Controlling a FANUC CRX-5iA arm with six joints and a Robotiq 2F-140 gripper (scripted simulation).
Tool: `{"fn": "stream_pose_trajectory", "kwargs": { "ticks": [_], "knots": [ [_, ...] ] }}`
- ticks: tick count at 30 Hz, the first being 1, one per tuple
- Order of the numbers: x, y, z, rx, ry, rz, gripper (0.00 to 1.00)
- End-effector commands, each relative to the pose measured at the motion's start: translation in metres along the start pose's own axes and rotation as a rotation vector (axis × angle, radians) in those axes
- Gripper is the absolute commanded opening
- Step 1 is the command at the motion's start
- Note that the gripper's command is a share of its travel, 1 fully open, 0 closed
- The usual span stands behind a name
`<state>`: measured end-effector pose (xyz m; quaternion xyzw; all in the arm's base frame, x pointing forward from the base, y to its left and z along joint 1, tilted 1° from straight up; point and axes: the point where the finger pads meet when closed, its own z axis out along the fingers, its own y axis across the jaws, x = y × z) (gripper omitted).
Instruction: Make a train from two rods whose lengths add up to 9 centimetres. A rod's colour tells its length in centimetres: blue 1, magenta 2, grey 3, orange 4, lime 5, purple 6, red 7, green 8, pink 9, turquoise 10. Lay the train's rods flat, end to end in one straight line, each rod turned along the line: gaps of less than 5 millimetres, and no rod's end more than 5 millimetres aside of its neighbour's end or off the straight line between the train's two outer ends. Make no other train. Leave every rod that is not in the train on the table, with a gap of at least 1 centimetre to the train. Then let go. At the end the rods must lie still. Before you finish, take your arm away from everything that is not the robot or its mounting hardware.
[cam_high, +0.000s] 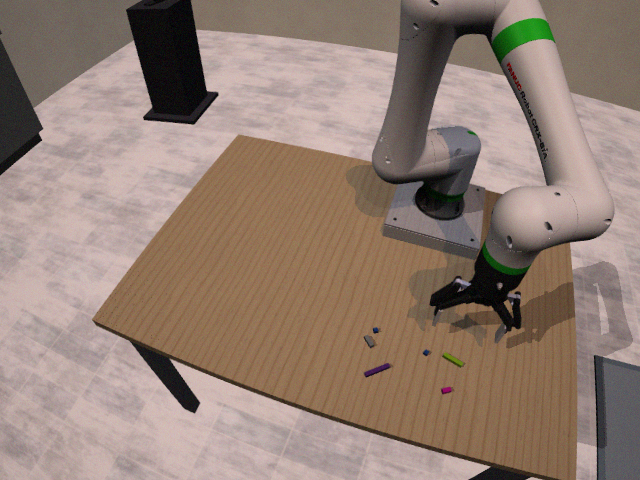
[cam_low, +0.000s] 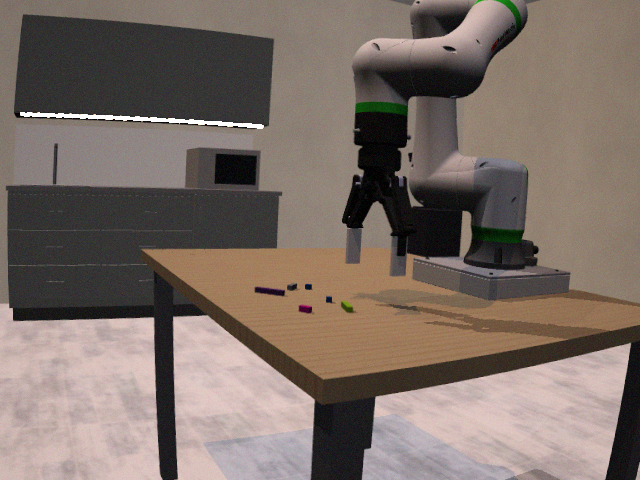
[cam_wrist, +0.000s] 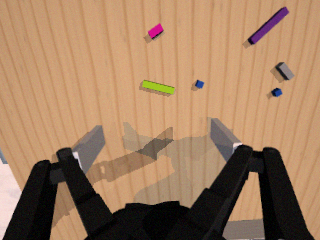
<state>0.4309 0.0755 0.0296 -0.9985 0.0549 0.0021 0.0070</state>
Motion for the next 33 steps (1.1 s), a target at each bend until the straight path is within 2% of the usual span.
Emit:
{"fn": "stream_pose_trajectory", "kwargs": {
  "ticks": [1,15,21,23,25,33],
  "knots": [
    [0.000,0.000,0.000,0.000,0.000,0.000,1.00],
    [0.002,0.001,0.000,0.000,0.000,0.027,1.00],
    [0.020,0.008,-0.002,0.000,0.000,0.274,1.00],
    [0.020,0.008,-0.002,0.000,0.000,0.274,1.00],
    [0.030,0.013,-0.003,0.000,0.000,0.411,1.00],
    [0.051,0.024,-0.004,0.000,0.000,0.699,1.00]
  ]
}}
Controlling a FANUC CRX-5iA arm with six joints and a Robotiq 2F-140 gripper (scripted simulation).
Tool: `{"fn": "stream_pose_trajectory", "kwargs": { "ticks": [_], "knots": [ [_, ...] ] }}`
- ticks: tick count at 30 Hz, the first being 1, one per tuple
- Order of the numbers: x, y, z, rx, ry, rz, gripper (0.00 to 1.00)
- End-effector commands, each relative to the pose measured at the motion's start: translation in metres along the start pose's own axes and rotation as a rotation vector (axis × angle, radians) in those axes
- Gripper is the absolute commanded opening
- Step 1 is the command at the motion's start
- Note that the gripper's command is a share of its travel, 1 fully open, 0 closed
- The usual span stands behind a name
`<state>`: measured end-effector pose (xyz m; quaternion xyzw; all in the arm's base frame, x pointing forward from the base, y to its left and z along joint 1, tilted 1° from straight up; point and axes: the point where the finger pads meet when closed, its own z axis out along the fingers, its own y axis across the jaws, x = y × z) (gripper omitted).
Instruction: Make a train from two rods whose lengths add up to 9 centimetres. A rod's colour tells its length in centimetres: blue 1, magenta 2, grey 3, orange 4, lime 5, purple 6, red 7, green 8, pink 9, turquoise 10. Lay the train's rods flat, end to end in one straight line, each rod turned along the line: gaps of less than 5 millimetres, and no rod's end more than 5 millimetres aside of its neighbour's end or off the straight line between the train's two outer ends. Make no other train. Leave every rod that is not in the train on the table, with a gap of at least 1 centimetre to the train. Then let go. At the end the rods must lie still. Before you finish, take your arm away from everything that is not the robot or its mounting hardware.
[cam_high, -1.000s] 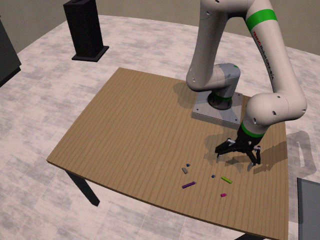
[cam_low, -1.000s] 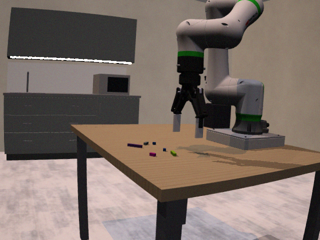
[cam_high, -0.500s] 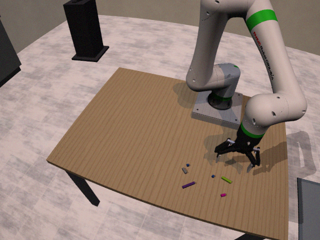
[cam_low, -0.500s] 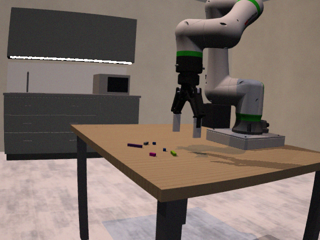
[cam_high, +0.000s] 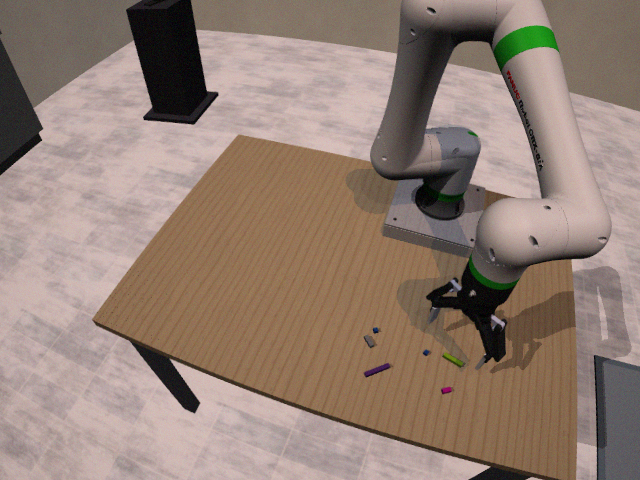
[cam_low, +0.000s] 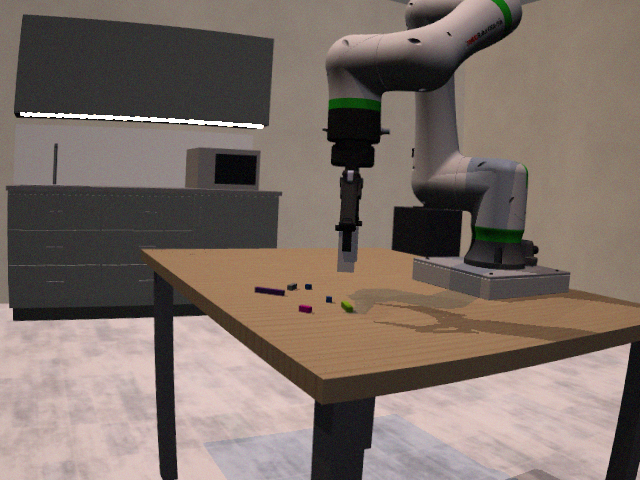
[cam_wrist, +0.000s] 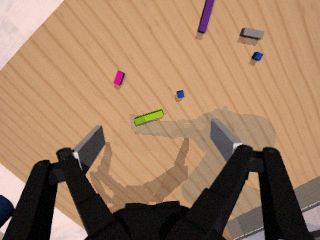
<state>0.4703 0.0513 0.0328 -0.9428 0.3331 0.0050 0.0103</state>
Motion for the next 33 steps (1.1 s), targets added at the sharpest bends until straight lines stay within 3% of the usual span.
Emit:
{"fn": "stream_pose_trajectory", "kwargs": {
  "ticks": [1,7,8,22,24,25,33],
  "knots": [
    [0.013,-0.001,-0.001,-0.006,0.006,0.167,1.00],
    [0.026,-0.001,-0.001,-0.006,0.006,0.319,1.00],
    [0.035,-0.001,-0.001,-0.006,0.006,0.429,1.00],
    [0.079,0.003,-0.001,-0.004,0.008,0.935,1.00],
    [0.079,0.003,-0.001,-0.004,0.008,0.935,1.00],
    [0.089,0.005,-0.001,-0.003,0.008,1.044,1.00],
    [0.113,0.010,0.000,-0.002,0.008,1.322,1.00]
  ]
}}
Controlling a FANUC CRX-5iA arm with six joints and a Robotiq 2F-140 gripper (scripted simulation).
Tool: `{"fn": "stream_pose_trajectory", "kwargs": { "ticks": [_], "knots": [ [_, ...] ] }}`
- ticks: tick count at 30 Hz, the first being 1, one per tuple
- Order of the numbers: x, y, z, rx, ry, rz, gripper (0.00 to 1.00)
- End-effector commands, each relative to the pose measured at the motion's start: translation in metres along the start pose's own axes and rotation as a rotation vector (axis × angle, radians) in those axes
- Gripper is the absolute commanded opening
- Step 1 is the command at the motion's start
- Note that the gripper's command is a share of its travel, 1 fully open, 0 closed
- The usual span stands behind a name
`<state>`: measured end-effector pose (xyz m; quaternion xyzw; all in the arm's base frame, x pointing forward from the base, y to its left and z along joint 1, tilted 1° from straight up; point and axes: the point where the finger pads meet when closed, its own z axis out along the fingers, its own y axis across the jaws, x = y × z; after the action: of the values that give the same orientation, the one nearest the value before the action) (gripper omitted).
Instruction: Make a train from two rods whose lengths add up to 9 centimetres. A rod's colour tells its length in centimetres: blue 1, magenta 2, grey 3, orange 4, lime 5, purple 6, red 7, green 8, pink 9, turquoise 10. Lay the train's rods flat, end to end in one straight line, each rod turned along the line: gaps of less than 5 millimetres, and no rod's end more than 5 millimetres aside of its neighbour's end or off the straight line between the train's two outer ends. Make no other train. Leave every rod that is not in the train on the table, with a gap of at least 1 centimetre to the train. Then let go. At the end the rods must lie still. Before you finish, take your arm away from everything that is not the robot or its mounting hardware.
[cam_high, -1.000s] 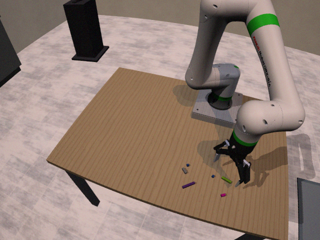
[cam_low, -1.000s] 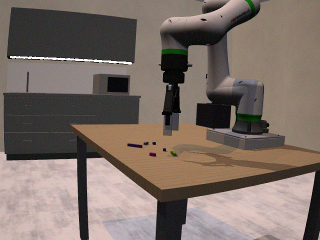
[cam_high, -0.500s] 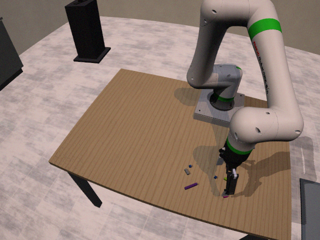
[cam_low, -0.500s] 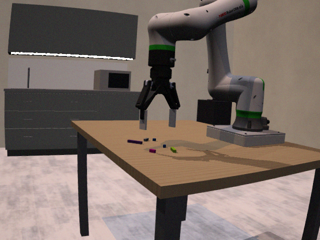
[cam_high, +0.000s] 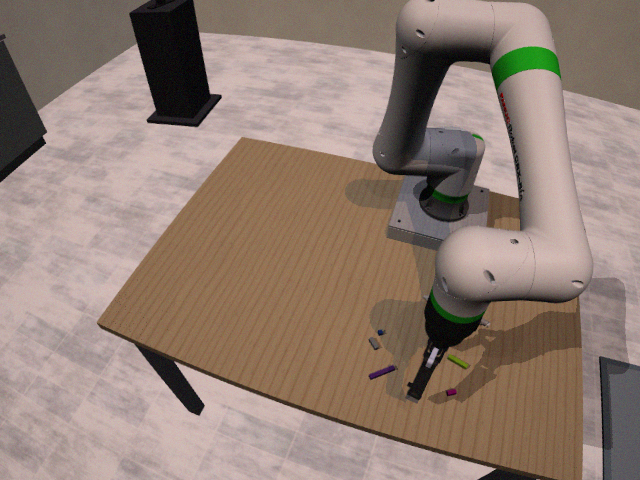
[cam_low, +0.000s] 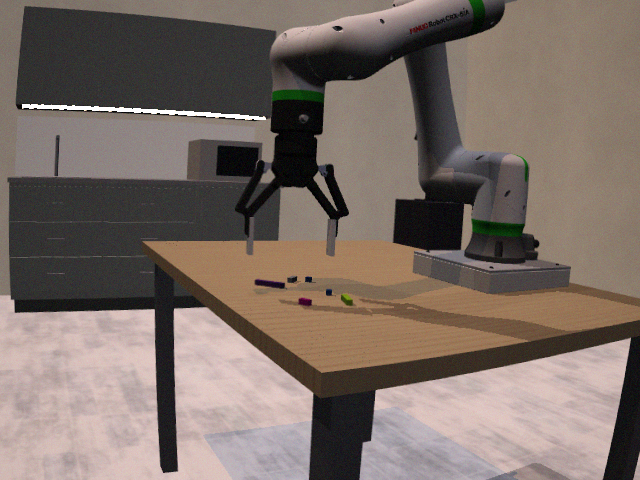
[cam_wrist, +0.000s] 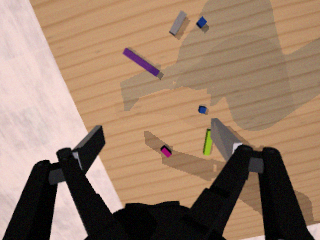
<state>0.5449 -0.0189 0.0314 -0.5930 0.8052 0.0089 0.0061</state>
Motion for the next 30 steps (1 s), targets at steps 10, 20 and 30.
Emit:
{"fn": "stream_pose_trajectory", "kwargs": {
  "ticks": [10,20,30],
  "knots": [
    [0.025,-0.034,0.002,0.002,0.007,0.471,1.00],
    [0.033,-0.043,0.003,0.002,0.007,0.592,1.00],
    [0.033,-0.043,0.003,0.002,0.007,0.592,1.00]
  ]
}}
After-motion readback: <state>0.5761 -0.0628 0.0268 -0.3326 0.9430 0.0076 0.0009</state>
